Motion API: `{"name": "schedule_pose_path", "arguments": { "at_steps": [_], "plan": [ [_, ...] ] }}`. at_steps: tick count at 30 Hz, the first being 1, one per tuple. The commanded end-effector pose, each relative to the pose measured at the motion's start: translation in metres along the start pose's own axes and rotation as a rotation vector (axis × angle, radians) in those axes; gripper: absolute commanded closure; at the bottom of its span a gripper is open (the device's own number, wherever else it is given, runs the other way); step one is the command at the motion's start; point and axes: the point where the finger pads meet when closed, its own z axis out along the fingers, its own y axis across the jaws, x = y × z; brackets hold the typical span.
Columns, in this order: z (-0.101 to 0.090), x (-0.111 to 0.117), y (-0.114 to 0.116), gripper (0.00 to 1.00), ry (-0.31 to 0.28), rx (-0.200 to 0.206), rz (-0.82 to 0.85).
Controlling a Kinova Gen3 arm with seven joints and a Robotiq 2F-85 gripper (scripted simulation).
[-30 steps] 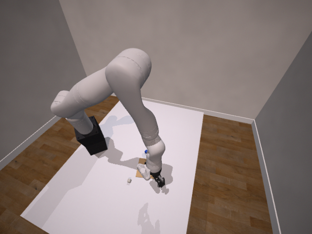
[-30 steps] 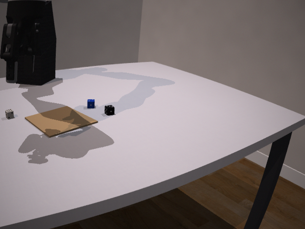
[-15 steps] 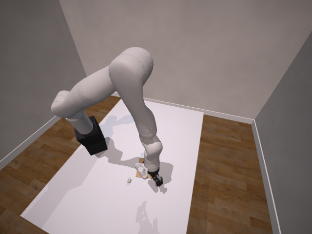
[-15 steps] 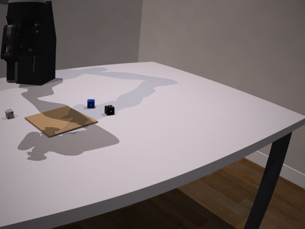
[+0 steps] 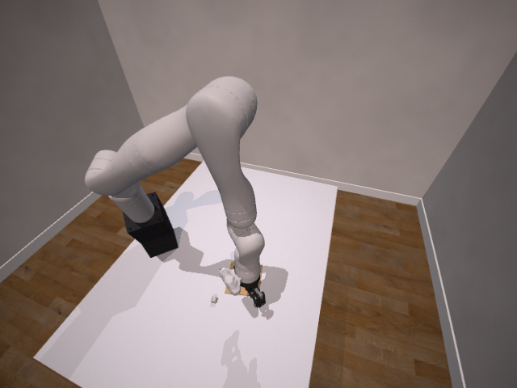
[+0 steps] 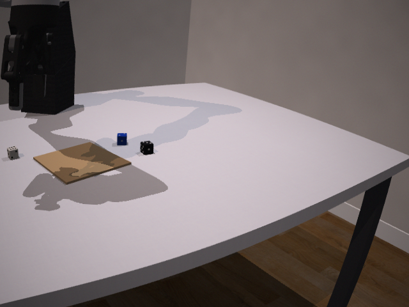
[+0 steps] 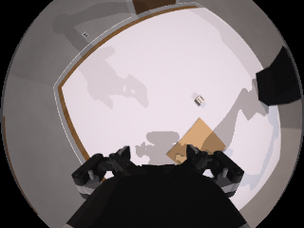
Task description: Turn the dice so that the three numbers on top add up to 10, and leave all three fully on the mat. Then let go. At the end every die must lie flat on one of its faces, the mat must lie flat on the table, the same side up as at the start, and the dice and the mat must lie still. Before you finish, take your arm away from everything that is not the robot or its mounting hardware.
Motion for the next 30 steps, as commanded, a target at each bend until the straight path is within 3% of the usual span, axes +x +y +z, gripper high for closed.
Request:
{"name": "schedule_pose_path", "arguments": {
  "at_steps": [1, 9, 20, 30],
  "plan": [
    [0.000, -0.002, 0.005, 0.00, -0.002, -0.002, 0.008],
    [0.001, 0.001, 0.013, 0.00, -0.004, -0.005, 0.019],
    [-0.010, 0.030, 0.081, 0.00, -0.027, -0.028, 0.132],
    [-0.019, 0.040, 0.103, 0.00, -0.037, -0.037, 0.183]
  ]
}}
